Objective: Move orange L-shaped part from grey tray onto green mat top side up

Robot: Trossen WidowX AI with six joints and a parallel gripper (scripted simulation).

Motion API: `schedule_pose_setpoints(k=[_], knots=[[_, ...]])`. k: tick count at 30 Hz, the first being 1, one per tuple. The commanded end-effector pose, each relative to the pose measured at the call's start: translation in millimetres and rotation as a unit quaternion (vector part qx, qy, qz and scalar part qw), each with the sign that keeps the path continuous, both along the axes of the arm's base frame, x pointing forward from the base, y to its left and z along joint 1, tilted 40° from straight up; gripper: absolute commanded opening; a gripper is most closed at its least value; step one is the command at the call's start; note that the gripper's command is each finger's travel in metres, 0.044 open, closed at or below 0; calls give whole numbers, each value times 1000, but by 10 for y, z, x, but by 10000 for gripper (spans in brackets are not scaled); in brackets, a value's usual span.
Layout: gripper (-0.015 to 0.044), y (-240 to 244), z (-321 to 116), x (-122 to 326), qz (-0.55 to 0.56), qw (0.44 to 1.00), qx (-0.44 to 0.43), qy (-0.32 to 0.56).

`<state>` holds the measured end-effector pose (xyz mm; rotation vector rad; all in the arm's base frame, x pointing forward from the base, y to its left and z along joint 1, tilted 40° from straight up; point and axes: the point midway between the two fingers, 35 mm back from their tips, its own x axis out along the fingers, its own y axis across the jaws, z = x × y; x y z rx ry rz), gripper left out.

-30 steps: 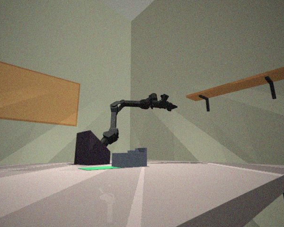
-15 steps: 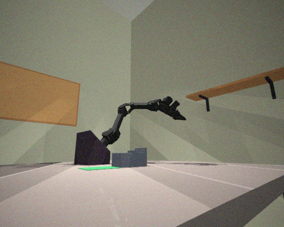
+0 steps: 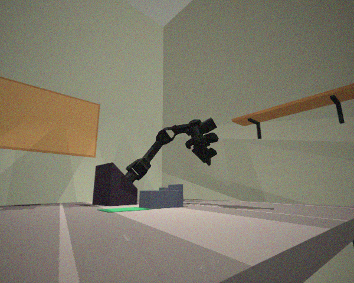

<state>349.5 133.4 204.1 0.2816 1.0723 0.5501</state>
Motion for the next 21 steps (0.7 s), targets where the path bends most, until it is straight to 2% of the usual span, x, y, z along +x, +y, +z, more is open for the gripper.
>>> schedule_pose_setpoints(k=[1,6,16,21], knots=[[180,-405,-584,-199,17,992,-8,126],[180,-806,-982,-571,32,963,44,263],[180,-819,-991,-587,32,962,47,268],[180,-605,-1256,-595,32,962,47,268]])
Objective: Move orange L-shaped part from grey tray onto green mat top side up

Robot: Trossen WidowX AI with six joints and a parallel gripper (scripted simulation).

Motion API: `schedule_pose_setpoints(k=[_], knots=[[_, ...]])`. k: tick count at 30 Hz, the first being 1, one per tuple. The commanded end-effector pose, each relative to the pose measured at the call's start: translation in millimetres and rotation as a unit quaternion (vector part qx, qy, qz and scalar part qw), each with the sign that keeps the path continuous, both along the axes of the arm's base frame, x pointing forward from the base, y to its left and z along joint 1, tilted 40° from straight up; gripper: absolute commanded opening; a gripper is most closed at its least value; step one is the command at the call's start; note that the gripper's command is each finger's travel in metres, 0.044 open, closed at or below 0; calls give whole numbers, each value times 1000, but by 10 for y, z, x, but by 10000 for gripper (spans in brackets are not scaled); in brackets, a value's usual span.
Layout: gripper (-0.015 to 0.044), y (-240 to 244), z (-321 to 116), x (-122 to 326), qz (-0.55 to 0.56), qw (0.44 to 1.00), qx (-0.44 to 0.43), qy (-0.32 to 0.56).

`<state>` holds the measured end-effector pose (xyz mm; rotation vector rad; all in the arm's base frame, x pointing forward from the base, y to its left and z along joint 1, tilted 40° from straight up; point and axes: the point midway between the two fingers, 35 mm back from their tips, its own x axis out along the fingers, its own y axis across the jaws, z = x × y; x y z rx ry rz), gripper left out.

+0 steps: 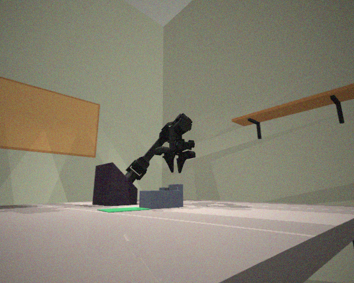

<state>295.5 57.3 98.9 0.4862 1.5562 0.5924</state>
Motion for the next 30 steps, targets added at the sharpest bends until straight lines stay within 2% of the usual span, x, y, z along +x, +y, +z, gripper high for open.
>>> schedule_pose_setpoints(k=[1,5,30], knots=[[180,225,-286,-67,3,1000,4,15],[180,415,-501,-123,4,1000,6,15],[180,535,-646,-136,4,1000,6,15]])
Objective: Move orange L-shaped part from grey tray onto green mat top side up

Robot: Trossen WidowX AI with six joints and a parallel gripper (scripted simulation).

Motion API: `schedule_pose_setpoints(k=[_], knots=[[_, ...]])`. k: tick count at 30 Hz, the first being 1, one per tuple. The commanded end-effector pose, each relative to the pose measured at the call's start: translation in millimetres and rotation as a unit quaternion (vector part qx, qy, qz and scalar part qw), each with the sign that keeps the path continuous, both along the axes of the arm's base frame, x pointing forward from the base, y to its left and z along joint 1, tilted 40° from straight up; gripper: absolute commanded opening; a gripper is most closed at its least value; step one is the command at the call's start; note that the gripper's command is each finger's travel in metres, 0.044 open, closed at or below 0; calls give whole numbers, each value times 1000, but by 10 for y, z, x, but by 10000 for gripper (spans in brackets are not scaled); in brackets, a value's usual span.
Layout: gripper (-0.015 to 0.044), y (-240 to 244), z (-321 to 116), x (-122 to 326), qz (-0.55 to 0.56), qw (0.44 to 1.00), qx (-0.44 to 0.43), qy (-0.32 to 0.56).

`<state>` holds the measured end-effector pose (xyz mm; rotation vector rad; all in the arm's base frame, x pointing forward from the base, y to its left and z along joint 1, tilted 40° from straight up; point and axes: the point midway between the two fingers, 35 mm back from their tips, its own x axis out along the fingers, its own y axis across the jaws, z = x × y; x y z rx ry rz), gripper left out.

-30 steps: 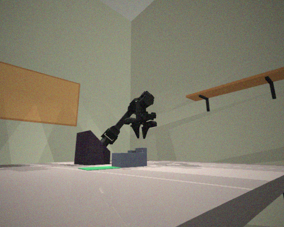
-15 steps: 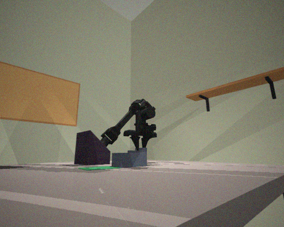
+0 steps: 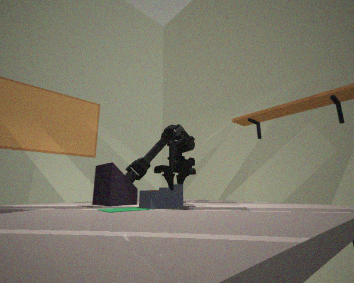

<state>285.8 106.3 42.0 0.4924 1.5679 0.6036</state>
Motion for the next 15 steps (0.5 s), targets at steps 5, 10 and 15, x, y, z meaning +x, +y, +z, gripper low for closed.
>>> schedule_pose_setpoints(k=[5,10,15], knots=[[180,99,-140,-49,0,1000,1,9],[180,150,-199,-61,0,1000,2,9],[180,157,-207,-63,0,1000,2,9]])
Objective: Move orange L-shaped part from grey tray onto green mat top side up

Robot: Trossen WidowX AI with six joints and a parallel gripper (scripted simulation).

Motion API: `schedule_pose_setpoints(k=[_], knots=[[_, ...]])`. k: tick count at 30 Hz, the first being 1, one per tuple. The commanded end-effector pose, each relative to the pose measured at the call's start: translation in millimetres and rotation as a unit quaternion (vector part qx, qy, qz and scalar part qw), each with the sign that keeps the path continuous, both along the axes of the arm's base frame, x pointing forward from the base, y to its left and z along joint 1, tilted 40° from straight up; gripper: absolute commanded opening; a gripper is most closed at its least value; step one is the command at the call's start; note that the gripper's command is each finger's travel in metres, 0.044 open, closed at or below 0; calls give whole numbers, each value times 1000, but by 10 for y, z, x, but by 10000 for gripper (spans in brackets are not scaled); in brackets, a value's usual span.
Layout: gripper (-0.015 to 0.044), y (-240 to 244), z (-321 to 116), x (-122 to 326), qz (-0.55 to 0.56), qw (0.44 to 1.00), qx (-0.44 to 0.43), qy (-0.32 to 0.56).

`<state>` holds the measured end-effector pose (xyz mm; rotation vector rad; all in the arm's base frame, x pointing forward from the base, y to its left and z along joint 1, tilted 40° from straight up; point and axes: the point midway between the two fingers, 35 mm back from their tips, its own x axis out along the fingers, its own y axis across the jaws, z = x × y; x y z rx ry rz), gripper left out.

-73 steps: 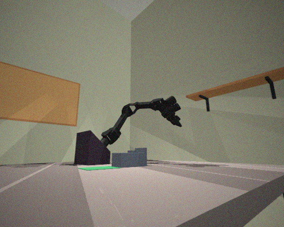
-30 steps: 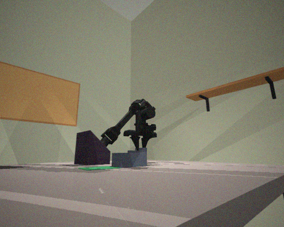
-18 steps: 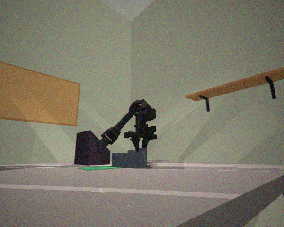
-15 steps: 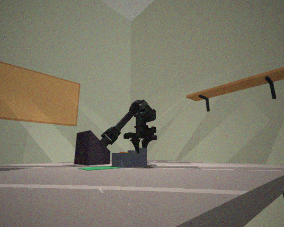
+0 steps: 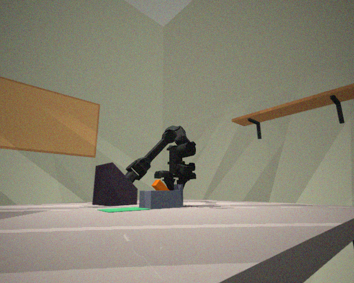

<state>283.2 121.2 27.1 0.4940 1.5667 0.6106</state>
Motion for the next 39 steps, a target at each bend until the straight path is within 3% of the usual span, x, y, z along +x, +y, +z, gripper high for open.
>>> schedule_pose_setpoints(k=[1,39], knots=[[180,9,-57,-37,-1,1000,-1,10],[180,-45,175,-5,-2,1000,-2,10]])
